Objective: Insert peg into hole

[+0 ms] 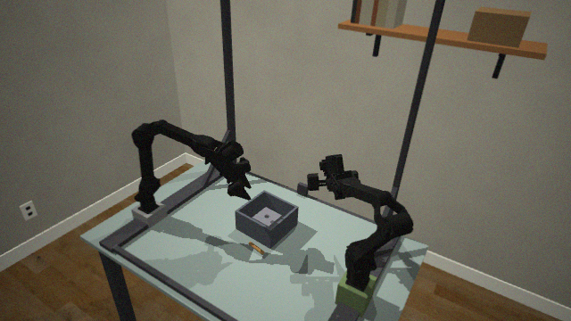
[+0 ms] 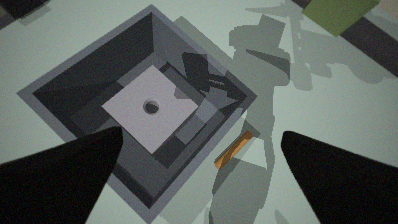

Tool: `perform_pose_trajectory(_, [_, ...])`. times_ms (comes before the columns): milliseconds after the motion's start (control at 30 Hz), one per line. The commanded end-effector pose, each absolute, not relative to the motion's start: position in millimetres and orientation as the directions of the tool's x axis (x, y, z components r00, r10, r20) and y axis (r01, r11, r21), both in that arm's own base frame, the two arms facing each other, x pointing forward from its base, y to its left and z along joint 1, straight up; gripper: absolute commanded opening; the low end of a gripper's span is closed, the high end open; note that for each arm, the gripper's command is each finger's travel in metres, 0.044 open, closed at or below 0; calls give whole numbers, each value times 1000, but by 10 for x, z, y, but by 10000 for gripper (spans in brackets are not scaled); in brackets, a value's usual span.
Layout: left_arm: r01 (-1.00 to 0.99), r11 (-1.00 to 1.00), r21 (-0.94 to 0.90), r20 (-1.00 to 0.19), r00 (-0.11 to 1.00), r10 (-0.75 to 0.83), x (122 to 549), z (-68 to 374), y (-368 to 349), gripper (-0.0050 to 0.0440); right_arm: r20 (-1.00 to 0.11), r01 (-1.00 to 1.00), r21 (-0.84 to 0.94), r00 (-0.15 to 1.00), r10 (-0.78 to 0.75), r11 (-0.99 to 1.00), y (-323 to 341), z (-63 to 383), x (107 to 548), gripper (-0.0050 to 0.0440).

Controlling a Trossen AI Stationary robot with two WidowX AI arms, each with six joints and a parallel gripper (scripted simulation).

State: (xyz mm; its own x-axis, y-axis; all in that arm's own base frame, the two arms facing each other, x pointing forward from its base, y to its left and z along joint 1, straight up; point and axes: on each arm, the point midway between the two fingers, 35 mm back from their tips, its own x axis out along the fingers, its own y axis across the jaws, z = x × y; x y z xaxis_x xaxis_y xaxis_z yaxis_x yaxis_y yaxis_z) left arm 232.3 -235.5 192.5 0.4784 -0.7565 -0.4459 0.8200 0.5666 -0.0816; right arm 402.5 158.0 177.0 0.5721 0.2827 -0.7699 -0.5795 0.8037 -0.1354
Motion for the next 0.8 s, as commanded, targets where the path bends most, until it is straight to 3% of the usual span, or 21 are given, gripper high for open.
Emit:
perform_pose_trajectory(0, [693, 711, -118, -542, 555, -631, 2845, 1901, -2144, 440, -814, -545, -101, 526, 246, 832, 1755, 1678, 4159, 440])
perform_pose_trajectory(333, [354, 922, -155, -730, 588, -348, 3514, 1557, -1353, 440, -880, -507, -47, 428, 204, 861, 1993, 1364, 4265, 440])
perform_pose_trajectory(533, [128, 986, -106, -842, 516, -158, 3819, 1310, -724, 440, -913, -481, -17, 365, 183, 877, 2136, 1175, 4328, 440])
perform_pose_trajectory(767, [60, 997, -37, -898, 435, -60, 3950, 1169, -388, 440, -926, -468, -1, 334, 175, 884, 2202, 1086, 4357, 440])
